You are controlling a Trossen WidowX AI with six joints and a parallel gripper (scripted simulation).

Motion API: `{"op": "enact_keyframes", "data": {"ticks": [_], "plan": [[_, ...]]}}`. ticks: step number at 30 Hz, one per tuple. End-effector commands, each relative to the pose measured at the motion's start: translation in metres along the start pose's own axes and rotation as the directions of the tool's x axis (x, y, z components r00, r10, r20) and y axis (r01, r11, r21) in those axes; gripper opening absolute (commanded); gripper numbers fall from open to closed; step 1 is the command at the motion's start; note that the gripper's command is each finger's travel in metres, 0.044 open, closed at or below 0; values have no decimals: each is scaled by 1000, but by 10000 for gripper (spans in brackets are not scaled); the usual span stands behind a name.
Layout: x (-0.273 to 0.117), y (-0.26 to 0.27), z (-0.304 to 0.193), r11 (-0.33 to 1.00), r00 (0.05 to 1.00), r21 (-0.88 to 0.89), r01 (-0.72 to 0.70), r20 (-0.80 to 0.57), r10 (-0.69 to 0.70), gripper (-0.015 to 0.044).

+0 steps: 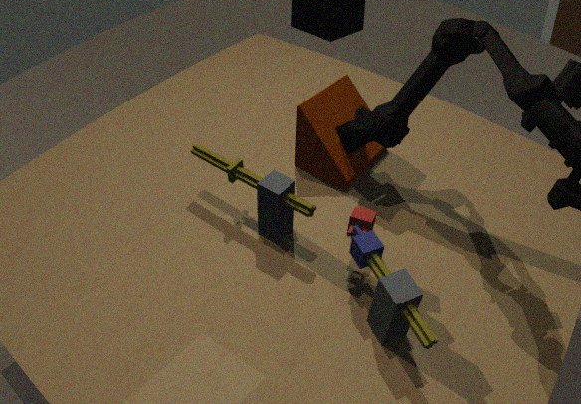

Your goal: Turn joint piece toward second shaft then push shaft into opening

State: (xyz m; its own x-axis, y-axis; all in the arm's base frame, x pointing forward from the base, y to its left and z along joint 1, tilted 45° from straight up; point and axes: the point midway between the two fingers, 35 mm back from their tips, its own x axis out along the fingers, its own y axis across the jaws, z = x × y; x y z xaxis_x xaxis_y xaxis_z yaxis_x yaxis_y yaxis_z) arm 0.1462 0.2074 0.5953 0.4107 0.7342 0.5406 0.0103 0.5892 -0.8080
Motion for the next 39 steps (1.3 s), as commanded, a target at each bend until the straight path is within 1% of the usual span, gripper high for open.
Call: {"op": "enact_keyframes", "data": {"ticks": [1, 11, 22, 31, 39], "plan": [[-7, 21, -21, 996, 994, 26, -84, -71, 85, 440], [-28, 59, -71, 968, 940, 103, -228, -235, 246, 440], [-64, 98, -123, 902, 817, 275, -333, -394, 422, 440], [-105, 125, -158, 828, 680, 446, -339, -491, 544, 440], [-146, 146, -180, 751, 547, 599, -277, -545, 636, 440]]}}
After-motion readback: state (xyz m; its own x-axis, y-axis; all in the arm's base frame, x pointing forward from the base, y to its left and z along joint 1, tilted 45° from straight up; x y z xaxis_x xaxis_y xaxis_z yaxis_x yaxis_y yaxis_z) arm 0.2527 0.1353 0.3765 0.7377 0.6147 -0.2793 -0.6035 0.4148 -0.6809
